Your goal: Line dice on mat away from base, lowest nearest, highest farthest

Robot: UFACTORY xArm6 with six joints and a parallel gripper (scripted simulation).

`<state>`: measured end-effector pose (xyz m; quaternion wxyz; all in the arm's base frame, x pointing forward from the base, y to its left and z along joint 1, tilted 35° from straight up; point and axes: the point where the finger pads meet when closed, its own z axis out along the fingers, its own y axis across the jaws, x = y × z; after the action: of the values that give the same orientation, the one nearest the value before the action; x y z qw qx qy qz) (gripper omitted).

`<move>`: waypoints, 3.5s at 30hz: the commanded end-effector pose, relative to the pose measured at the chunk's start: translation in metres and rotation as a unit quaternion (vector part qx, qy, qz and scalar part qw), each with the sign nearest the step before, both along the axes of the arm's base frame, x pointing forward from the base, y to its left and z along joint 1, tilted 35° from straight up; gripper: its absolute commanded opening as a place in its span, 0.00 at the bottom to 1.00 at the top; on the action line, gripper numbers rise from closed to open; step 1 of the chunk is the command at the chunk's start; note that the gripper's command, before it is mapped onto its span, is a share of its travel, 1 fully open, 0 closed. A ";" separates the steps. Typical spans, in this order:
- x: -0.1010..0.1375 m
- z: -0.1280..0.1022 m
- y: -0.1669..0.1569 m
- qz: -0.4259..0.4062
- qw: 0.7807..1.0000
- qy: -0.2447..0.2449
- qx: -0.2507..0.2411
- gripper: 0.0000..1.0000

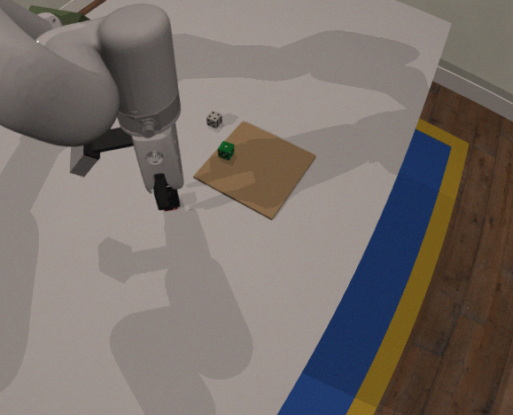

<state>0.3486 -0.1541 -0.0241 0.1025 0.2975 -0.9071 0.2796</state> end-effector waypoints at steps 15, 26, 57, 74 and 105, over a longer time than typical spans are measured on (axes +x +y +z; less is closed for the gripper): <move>0.001 0.001 0.000 0.001 1.000 -0.001 0.000 0.36; 0.001 0.001 0.000 0.001 1.000 -0.001 0.000 0.36; 0.001 -0.018 -0.013 0.001 1.000 -0.001 0.000 0.36; 0.001 -0.019 -0.013 0.001 1.000 -0.001 0.000 0.36; 0.001 -0.019 -0.013 0.001 1.000 -0.001 0.000 0.15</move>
<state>0.3483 -0.1677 -0.0439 0.1024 0.2975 -0.9071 0.2795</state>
